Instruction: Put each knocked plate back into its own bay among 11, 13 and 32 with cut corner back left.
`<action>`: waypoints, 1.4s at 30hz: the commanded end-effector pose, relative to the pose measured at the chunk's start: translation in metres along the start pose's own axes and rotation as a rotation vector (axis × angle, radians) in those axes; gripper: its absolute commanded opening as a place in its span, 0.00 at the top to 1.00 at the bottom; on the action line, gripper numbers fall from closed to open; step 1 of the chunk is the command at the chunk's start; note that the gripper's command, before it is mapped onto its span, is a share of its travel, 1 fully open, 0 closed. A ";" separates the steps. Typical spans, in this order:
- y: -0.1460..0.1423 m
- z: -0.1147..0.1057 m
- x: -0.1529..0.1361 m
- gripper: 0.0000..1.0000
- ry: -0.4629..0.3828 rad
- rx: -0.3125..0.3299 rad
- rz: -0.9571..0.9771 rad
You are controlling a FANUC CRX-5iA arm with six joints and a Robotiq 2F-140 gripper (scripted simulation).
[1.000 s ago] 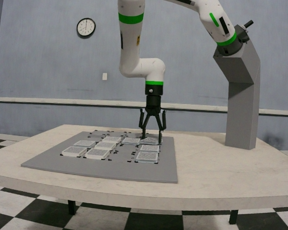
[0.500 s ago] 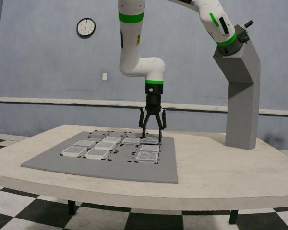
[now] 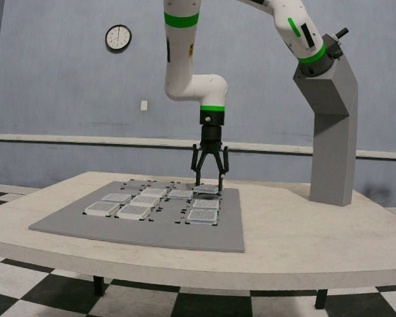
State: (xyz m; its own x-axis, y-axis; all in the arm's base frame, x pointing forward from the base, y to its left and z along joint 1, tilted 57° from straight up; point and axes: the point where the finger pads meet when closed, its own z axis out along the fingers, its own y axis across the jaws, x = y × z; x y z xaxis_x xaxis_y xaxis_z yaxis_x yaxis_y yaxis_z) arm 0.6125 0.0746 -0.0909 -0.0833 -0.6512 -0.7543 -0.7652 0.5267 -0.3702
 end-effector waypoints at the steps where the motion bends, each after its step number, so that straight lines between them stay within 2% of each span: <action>1: -0.001 -0.005 0.000 0.90 0.001 0.001 0.000; 9: -0.001 -0.009 0.000 0.90 0.001 0.001 0.000; 13: -0.003 -0.009 0.012 0.90 0.001 0.001 -0.134; 15: -0.003 -0.009 0.012 0.90 0.001 0.001 -0.134; 19: -0.003 -0.009 0.012 0.90 0.001 0.001 -0.262; 33: -0.003 -0.009 0.011 0.90 0.001 0.001 -0.262; 42: -0.003 0.003 0.010 0.90 0.001 0.001 -0.262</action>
State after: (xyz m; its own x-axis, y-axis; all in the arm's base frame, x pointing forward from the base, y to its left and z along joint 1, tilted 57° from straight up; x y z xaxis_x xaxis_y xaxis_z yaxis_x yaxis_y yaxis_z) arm 0.6132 0.0670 -0.0979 0.1174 -0.7653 -0.6328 -0.7607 0.3404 -0.5527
